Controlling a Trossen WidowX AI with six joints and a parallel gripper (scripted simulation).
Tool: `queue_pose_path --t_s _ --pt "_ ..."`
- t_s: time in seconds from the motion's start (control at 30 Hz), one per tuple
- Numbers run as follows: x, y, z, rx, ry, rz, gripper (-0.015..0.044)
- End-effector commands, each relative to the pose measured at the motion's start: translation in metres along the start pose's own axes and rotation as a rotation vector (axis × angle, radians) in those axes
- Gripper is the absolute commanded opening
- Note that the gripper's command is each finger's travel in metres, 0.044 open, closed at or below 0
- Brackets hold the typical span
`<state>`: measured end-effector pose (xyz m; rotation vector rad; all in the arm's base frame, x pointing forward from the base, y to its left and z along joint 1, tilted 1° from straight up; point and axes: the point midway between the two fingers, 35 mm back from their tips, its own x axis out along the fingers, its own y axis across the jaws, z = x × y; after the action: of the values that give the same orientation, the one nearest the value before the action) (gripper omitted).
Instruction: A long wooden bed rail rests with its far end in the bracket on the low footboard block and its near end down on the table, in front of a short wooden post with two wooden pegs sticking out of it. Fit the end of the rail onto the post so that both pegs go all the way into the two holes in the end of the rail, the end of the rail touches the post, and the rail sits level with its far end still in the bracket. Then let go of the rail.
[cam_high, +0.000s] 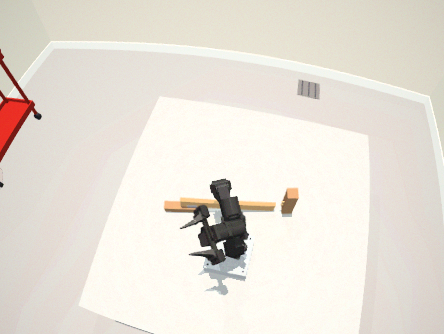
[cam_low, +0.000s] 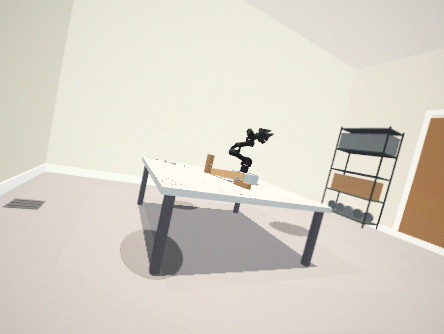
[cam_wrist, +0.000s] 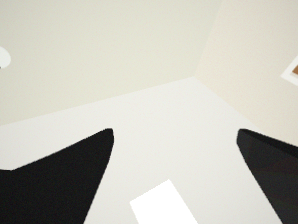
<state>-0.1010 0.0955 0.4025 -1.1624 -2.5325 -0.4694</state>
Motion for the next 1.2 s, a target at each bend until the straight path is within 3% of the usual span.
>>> queue_pose_path --t_s 0.0,0.2,0.5,0.83,1.17 --pt "0.0 -0.001 0.0 -0.005 0.002 -0.004 0.0426" --pt "-0.002 -0.047 -0.02 -0.219 0.097 -0.193 0.044" --pt "-0.05 -0.142 -0.067 -0.655 0.484 -0.544 0.044" --pt "-0.169 -0.205 -0.114 -1.006 1.171 -0.719 0.044" --pt "-0.301 -0.194 -0.132 -1.134 1.914 -0.536 0.044"
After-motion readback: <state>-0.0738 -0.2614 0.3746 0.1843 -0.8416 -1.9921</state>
